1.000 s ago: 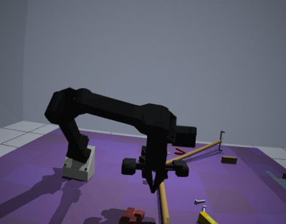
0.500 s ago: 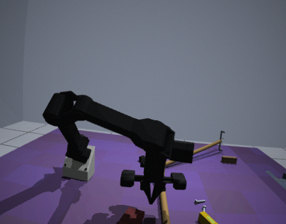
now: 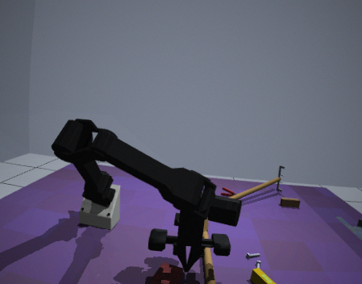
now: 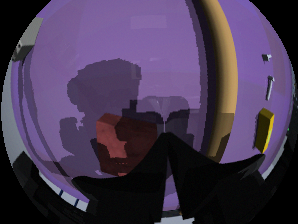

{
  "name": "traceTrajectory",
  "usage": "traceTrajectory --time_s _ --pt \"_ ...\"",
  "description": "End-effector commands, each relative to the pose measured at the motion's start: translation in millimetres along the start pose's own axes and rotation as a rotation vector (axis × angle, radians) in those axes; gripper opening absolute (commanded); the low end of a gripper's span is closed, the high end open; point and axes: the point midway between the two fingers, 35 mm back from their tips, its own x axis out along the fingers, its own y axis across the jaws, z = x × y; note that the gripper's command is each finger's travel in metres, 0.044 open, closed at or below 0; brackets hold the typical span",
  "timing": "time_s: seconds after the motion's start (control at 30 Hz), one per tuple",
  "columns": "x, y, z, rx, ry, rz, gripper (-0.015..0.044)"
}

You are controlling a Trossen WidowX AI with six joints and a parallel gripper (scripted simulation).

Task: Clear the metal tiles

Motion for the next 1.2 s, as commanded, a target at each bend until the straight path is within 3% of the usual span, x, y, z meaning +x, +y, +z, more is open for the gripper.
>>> traceTrajectory --time_s 0.0,1.17 --pt "8.3 3.3 1.6 -0.004 -0.004 0.006 0.0" --pt "6.5 -29.7 -3.7 -0.003 -0.004 0.004 0.0"
